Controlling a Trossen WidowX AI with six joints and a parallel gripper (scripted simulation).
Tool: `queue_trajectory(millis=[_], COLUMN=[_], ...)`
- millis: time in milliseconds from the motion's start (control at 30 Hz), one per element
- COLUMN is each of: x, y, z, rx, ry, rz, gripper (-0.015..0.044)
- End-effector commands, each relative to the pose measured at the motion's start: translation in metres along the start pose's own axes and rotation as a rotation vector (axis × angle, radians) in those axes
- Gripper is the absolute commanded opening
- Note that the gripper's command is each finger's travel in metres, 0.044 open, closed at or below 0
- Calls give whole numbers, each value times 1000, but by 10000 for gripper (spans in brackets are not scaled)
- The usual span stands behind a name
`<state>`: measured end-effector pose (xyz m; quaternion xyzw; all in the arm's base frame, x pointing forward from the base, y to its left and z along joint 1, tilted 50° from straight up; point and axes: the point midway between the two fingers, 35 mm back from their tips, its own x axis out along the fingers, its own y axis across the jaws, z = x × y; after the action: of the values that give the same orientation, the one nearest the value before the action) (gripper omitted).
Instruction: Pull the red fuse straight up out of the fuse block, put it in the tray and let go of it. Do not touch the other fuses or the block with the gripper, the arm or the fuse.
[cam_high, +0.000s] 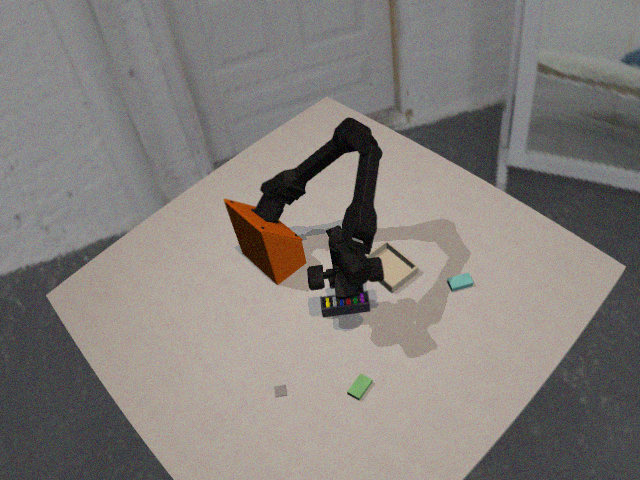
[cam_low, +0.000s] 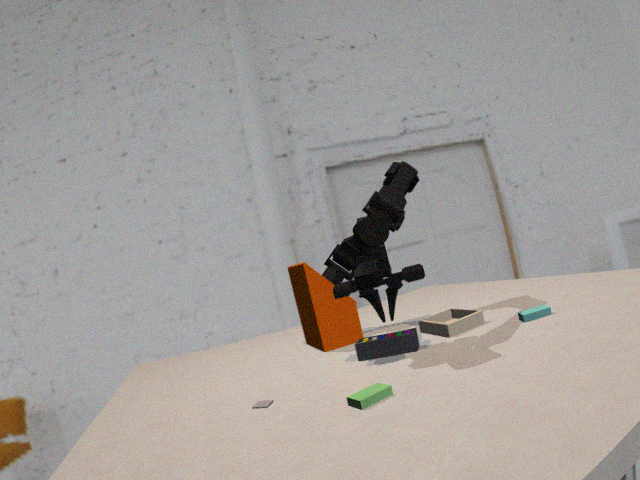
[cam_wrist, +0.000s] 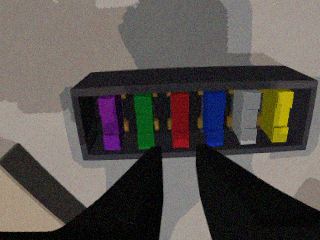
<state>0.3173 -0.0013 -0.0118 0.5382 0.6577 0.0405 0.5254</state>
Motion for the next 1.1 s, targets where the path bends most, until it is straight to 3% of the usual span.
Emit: queue_trajectory(millis=[0, 1067], x=[7, 27], y=[-2, -3], z=[-1, 1], rx=[5, 5], ry=[6, 7], rz=[-5, -4], gripper=[67, 67])
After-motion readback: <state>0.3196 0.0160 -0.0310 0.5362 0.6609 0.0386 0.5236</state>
